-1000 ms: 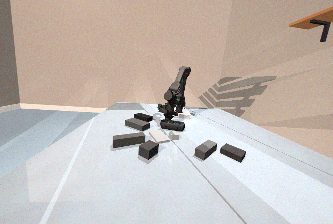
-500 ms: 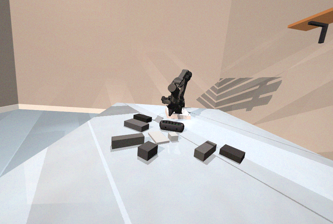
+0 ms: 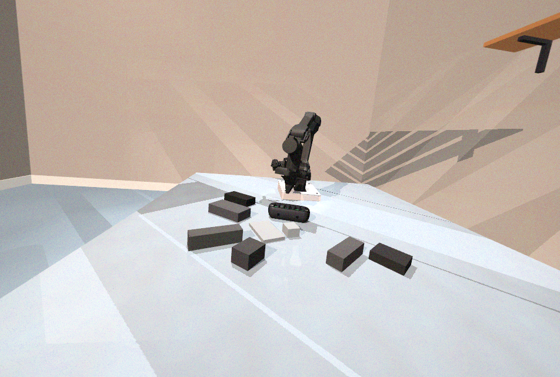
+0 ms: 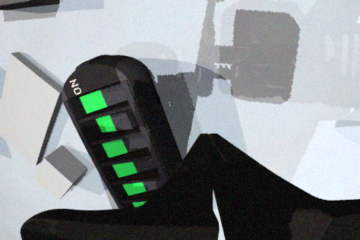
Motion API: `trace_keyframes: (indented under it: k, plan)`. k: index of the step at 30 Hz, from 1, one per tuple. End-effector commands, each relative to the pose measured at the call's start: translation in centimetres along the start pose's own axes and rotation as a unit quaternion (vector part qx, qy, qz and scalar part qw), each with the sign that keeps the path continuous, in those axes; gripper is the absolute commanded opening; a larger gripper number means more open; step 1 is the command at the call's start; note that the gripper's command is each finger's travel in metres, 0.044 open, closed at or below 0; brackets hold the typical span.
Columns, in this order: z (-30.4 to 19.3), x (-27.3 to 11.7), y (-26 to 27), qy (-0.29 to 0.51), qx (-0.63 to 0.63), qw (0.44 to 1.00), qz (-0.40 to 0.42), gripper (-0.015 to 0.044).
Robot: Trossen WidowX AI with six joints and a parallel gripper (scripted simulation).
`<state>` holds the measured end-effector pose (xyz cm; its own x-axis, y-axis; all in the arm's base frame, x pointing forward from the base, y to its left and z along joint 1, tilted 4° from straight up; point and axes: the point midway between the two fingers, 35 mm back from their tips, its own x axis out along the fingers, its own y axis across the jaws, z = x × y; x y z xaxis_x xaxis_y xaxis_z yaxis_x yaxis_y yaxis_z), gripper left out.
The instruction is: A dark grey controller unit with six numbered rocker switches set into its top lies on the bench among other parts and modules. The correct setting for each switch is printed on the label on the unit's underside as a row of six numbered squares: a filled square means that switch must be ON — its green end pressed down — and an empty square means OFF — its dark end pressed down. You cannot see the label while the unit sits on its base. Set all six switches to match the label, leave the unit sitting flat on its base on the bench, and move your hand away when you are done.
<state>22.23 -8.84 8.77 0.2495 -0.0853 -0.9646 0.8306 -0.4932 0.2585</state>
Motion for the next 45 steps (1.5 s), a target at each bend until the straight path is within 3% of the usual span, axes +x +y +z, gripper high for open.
trace_keyframes:
  k: [1, 18, 35, 45]
  plan:
    - [-1.1, -0.1, 1.2, 0.006, -0.028, 0.999, -0.024, 0.0]
    - [-5.9, 0.4, 6.9, 0.011, -0.106, 0.986, -0.127, 0.0]
    - [-10.7, 3.4, 10.5, 0.003, -0.159, 0.961, -0.228, 0.0]
    - [-11.0, 3.5, 10.7, 0.003, -0.161, 0.959, -0.232, 0.0]
